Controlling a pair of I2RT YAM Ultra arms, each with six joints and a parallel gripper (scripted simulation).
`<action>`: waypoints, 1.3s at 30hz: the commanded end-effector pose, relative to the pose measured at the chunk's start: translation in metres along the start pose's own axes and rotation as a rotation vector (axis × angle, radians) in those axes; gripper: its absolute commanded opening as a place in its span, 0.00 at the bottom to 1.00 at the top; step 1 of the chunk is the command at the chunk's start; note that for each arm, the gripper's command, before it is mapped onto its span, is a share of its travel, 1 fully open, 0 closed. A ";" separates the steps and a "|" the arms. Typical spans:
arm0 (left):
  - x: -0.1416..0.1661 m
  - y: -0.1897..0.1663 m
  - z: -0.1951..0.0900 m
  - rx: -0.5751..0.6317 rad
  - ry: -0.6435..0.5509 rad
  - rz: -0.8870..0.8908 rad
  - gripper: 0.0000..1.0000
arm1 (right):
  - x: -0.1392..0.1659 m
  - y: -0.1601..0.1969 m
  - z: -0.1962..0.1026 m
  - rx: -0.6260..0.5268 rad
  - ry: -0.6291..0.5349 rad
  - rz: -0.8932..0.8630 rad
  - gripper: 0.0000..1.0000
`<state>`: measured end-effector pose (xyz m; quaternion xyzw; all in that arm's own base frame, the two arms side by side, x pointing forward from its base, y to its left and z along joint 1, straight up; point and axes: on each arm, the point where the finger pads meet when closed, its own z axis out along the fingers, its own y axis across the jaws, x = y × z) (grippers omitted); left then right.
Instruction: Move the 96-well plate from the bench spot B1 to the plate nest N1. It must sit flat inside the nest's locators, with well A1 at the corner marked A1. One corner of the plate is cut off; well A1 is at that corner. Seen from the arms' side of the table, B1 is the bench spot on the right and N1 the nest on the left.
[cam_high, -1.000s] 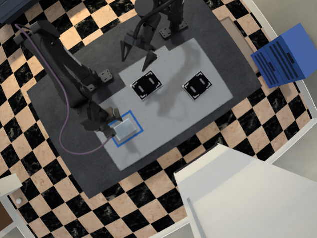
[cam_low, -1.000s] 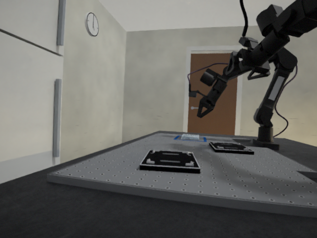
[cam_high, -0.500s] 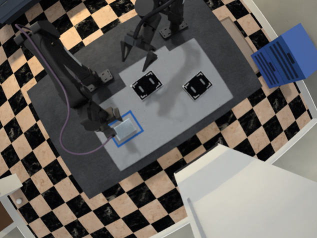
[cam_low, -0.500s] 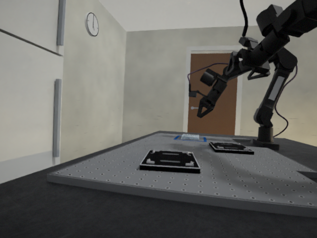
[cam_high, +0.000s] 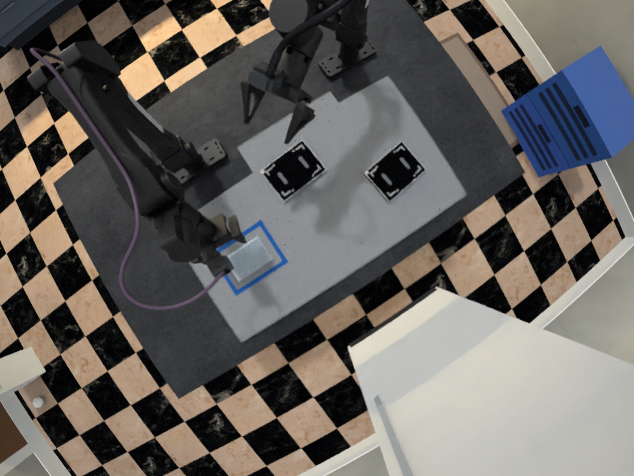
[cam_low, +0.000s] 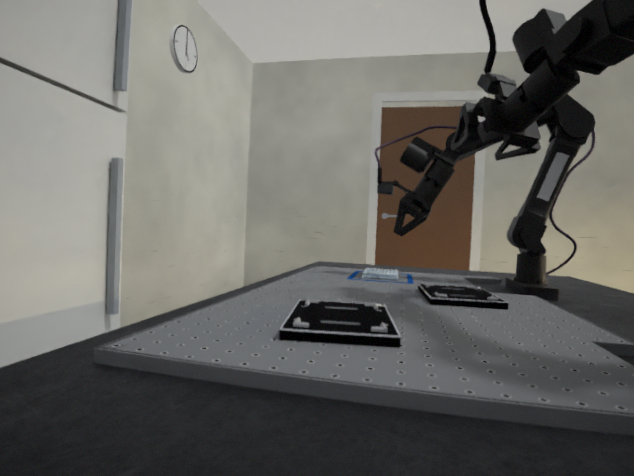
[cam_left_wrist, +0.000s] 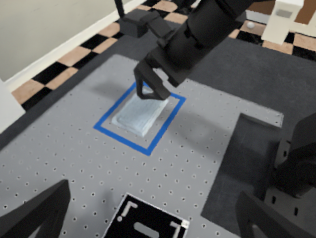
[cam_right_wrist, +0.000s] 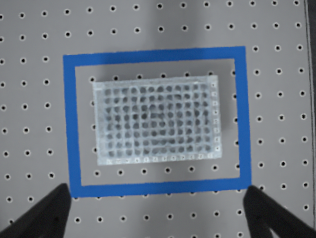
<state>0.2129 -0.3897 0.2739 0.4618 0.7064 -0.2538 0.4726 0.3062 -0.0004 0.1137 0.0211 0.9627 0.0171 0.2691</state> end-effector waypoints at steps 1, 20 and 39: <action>0.000 -0.002 -0.009 -0.002 0.000 0.011 1.00 | -0.004 -0.002 -0.007 -0.003 -0.026 0.002 1.00; 0.000 -0.002 -0.009 -0.002 0.000 0.011 1.00 | 0.002 0.003 0.007 -0.132 0.108 -0.476 1.00; 0.000 -0.002 -0.009 -0.002 0.000 0.011 1.00 | -0.002 -0.002 0.035 -0.301 0.327 -1.192 1.00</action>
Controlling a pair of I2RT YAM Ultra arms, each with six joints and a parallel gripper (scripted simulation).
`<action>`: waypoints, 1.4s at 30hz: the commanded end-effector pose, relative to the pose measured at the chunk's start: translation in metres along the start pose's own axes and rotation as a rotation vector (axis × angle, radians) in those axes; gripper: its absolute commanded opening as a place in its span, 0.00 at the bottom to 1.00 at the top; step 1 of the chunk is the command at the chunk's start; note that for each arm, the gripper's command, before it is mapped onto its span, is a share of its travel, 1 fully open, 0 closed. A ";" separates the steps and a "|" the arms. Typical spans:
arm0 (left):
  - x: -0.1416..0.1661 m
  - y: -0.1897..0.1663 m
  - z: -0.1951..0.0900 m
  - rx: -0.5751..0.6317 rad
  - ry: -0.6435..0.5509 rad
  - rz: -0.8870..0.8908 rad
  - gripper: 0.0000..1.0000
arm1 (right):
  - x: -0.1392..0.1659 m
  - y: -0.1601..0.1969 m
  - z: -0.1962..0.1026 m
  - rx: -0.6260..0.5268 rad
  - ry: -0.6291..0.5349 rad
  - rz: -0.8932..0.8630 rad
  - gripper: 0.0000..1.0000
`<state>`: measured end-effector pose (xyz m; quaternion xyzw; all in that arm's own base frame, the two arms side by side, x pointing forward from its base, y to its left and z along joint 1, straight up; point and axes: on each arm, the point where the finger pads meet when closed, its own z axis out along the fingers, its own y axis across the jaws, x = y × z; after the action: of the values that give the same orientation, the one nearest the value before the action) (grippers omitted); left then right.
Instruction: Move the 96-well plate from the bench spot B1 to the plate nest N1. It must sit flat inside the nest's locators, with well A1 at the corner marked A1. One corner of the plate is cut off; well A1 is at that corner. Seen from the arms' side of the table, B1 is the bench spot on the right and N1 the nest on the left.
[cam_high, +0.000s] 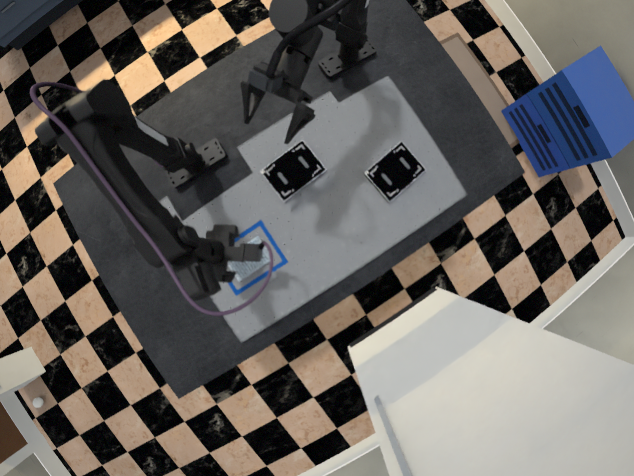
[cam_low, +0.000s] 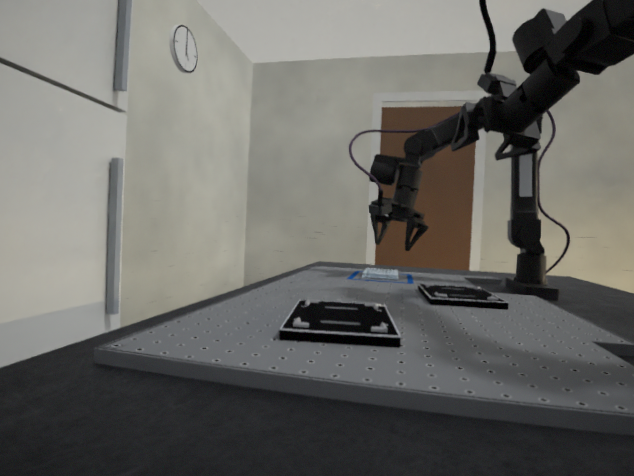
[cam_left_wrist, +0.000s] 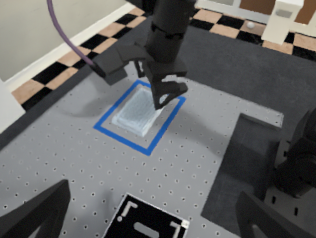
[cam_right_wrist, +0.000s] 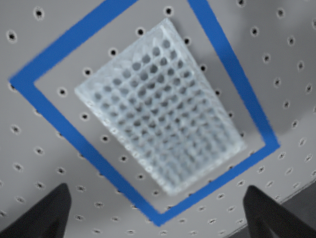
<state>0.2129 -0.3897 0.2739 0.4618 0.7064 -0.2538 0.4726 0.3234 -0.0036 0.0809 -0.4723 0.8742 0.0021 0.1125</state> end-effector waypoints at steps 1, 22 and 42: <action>0.000 -0.002 -0.009 -0.002 0.000 0.011 1.00 | -0.004 -0.002 -0.002 -0.059 0.054 -0.236 1.00; 0.000 -0.002 -0.009 -0.002 0.000 0.011 1.00 | -0.019 -0.020 0.015 -0.142 0.154 -0.642 1.00; 0.000 -0.002 -0.009 -0.002 0.000 0.011 1.00 | -0.010 -0.013 0.049 -0.159 0.159 -0.640 1.00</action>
<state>0.2129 -0.3897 0.2739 0.4618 0.7064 -0.2538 0.4726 0.3466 -0.0003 0.0418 -0.7235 0.6904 0.0022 -0.0014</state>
